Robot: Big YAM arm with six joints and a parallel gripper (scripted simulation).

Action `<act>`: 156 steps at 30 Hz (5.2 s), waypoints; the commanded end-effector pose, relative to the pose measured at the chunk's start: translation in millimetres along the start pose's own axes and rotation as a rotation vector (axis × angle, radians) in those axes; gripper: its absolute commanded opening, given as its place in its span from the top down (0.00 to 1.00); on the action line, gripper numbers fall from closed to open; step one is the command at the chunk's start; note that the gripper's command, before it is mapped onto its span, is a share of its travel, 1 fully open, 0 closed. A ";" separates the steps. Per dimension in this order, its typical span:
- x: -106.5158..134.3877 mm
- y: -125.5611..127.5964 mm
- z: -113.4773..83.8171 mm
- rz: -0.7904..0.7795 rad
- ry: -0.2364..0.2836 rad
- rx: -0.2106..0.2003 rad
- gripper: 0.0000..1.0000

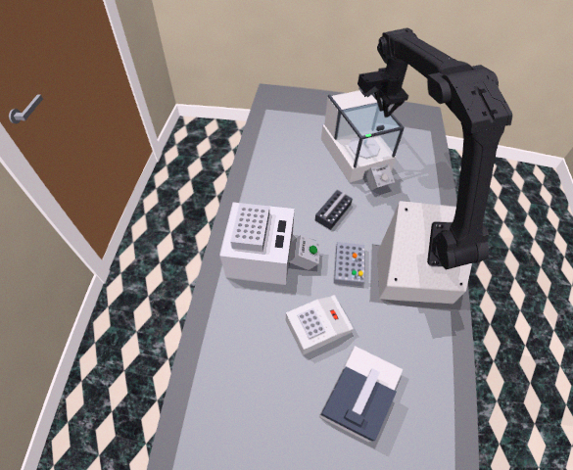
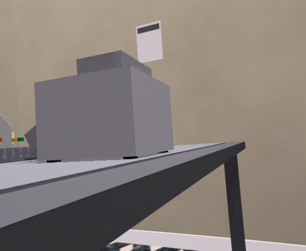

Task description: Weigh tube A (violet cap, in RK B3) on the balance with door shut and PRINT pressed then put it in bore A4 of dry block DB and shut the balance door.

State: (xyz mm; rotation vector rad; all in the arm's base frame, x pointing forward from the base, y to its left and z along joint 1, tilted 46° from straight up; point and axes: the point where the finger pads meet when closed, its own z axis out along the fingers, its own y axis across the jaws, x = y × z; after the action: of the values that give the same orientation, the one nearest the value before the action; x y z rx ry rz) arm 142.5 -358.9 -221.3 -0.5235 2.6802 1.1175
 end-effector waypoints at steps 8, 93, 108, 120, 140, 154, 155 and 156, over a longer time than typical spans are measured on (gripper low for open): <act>1.9 -1.4 11.4 -0.040 0.000 -0.008 0.70; -0.5 -32.9 50.4 -0.030 0.005 0.021 0.94; -1.8 -45.7 50.8 -0.030 0.006 0.020 0.94; -2.5 -57.5 51.0 -0.030 0.006 0.020 0.94; -3.0 -75.1 51.1 -0.030 0.006 0.020 0.94; -3.6 -86.9 51.3 -0.030 0.006 0.020 0.94; -3.5 -87.8 51.3 -0.030 0.006 0.021 0.94; -3.5 -88.8 51.2 -0.030 0.006 0.021 0.94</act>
State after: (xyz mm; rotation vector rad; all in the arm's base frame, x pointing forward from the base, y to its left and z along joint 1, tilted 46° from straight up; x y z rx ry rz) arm 173.6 -360.0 -307.4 -0.5616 2.6599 1.1175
